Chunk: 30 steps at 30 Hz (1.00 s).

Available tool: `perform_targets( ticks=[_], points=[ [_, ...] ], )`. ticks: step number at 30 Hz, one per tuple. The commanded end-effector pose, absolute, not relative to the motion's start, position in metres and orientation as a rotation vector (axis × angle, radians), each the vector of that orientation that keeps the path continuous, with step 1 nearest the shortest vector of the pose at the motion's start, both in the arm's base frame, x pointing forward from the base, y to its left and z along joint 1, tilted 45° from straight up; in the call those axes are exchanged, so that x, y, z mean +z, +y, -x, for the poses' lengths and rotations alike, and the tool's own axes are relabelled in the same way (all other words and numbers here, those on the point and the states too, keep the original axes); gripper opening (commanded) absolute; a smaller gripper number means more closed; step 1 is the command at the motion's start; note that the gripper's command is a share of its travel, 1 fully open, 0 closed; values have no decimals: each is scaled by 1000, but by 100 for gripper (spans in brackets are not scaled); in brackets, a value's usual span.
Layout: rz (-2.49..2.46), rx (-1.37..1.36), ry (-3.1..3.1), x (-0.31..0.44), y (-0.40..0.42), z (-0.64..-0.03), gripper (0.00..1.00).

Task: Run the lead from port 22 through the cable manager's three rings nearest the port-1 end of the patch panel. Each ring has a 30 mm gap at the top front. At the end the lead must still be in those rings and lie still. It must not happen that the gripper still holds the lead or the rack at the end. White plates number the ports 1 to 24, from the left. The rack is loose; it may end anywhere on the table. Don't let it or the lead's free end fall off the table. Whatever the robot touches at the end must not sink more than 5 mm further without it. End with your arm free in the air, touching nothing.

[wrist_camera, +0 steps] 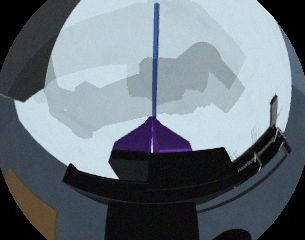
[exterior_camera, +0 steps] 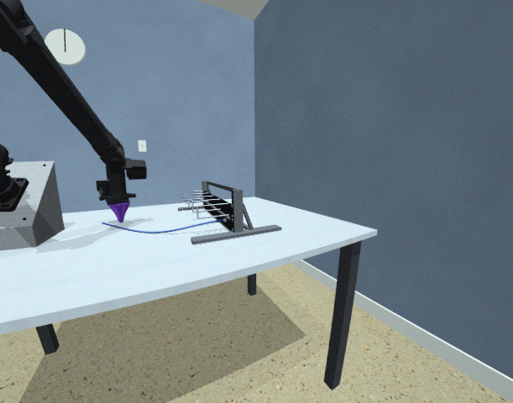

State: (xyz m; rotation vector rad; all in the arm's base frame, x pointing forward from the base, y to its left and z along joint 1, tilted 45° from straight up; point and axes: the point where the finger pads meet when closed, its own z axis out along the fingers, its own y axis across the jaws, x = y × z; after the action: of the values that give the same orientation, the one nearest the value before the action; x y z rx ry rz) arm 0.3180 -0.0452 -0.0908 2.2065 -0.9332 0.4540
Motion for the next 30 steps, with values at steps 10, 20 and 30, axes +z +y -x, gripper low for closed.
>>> perform_targets(
  ticks=[10, 20, 30],
  points=[
    [-2228, 508, -938, -77, -22, -336, 0],
    [-2228, 510, -940, -74, -20, -336, 0],
    [-2220, 489, -935, -81, -18, -335, 0]
  ],
)
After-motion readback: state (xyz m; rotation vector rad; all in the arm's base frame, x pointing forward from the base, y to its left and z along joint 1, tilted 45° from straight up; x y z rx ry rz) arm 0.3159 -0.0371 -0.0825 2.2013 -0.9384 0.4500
